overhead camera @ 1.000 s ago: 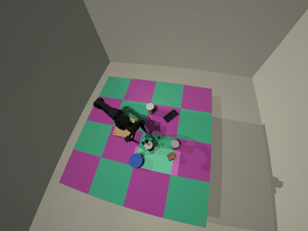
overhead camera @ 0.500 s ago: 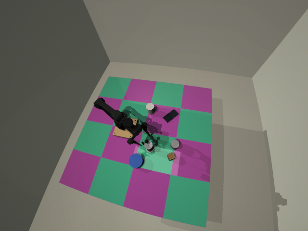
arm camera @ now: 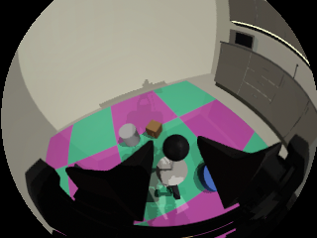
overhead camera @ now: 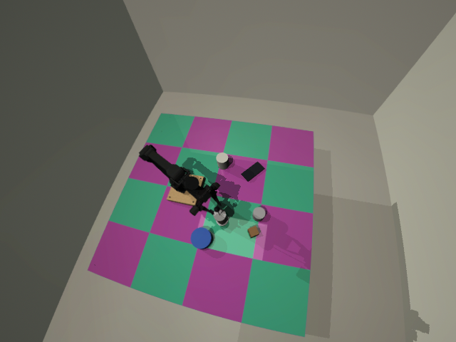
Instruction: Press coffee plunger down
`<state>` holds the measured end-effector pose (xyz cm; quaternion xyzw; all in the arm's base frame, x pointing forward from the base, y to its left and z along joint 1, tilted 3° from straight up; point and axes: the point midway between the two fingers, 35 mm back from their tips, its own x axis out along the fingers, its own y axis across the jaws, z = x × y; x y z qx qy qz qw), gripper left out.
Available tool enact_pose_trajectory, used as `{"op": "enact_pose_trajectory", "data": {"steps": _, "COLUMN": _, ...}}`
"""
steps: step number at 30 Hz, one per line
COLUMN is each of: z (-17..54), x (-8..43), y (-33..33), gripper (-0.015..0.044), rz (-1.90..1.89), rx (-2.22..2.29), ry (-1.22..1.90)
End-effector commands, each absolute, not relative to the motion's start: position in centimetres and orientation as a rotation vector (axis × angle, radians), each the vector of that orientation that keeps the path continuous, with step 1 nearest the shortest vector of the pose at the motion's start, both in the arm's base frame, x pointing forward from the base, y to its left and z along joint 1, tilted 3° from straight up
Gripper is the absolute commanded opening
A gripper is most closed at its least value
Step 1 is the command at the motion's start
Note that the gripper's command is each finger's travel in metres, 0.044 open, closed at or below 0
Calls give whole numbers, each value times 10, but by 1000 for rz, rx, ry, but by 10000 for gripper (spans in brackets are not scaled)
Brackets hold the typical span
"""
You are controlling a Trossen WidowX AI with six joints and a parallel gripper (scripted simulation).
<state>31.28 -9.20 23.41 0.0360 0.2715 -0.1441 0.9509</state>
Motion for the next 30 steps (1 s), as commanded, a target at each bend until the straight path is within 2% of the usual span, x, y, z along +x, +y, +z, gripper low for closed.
{"op": "enact_pose_trajectory", "data": {"steps": 1, "z": 234, "x": 313, "y": -92, "gripper": 151, "rz": -288, "rx": 70, "ry": 550}}
{"op": "enact_pose_trajectory", "data": {"steps": 2, "z": 234, "x": 313, "y": -92, "gripper": 125, "rz": -288, "rx": 70, "ry": 550}}
{"op": "enact_pose_trajectory", "data": {"steps": 4, "z": 234, "x": 313, "y": -92, "gripper": 115, "rz": -288, "rx": 70, "ry": 550}}
{"op": "enact_pose_trajectory", "data": {"steps": 30, "z": 207, "x": 317, "y": -93, "gripper": 115, "rz": -289, "rx": 70, "ry": 550}}
